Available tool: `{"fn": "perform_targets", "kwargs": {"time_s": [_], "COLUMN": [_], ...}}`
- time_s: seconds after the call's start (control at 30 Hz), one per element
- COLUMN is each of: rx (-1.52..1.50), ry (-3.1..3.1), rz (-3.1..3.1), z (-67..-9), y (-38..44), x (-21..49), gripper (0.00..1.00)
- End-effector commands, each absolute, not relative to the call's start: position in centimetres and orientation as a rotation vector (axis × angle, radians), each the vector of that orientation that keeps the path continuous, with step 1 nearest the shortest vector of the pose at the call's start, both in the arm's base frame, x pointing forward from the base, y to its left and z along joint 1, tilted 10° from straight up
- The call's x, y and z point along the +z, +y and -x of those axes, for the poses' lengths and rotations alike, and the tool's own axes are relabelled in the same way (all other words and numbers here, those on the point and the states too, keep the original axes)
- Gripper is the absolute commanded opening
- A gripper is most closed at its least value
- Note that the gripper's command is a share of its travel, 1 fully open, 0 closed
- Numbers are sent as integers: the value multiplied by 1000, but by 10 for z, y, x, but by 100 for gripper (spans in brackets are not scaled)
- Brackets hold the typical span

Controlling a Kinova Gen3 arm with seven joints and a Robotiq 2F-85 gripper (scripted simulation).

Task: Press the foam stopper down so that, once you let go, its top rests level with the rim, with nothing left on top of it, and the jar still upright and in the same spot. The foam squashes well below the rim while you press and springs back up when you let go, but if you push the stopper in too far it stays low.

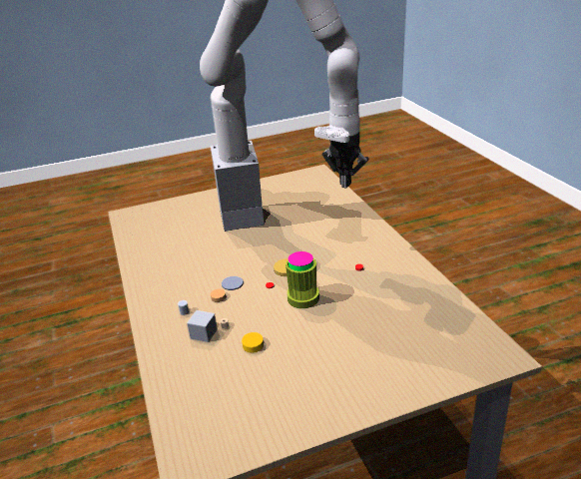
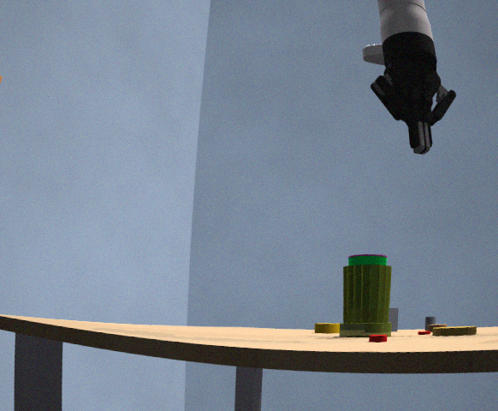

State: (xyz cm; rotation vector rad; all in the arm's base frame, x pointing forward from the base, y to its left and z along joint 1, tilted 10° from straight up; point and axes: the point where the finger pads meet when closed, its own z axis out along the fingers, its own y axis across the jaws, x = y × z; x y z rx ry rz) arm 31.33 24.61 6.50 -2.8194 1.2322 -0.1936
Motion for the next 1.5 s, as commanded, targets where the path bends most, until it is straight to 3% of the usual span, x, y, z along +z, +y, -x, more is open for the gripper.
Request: {"fn": "perform_targets", "kwargs": {"time_s": [0.0,0.57,1.47], "rx": [-168,-195,-200], "ry": [1427,1962,2033], "rz": [2719,2296,2243], "z": [-352,-447,-453], "y": [218,100,78], "x": [50,17,12], "gripper": [0,0,0]}}
